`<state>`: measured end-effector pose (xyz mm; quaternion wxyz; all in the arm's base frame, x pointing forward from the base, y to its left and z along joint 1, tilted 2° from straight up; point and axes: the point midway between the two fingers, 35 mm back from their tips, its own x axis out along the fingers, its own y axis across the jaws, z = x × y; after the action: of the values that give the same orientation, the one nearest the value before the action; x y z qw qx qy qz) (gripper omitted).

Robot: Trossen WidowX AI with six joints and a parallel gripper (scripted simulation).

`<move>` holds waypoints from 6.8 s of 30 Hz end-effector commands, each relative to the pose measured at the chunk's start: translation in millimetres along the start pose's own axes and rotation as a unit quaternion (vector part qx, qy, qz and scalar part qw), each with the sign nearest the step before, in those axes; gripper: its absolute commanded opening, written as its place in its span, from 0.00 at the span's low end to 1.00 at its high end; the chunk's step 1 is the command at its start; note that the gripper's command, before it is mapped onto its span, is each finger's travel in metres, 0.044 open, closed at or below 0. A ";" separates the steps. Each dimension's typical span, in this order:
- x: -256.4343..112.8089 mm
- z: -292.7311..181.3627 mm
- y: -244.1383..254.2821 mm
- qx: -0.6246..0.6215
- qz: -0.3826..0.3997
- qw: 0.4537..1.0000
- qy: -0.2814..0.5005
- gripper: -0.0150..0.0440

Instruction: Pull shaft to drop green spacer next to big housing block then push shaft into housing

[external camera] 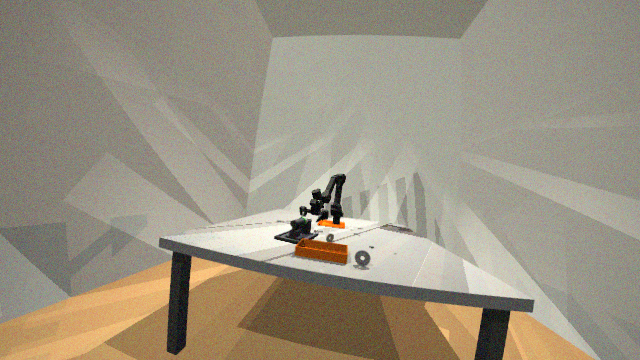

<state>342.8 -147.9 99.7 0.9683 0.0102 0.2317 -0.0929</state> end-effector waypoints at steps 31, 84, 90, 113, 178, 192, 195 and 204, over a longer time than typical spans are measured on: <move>18.8 -1.0 -0.7 0.002 -0.002 1.000 0.002 1.00; 18.3 0.5 -1.1 0.001 -0.001 1.000 -0.001 0.30; 17.1 -0.3 -1.1 0.002 -0.002 1.000 0.001 0.25; 7.1 -6.3 -1.1 0.002 -0.002 1.000 0.002 0.25; 0.7 -10.1 -1.0 0.002 -0.002 1.000 0.002 0.25; -0.5 -10.8 -1.0 0.002 -0.002 1.000 0.002 0.25; -0.8 -11.0 -1.0 0.002 -0.002 1.000 0.002 0.25; -1.5 -11.4 -1.0 0.002 -0.002 1.000 0.002 0.25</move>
<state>337.7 -148.7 90.6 0.9674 0.0136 0.2336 -0.0965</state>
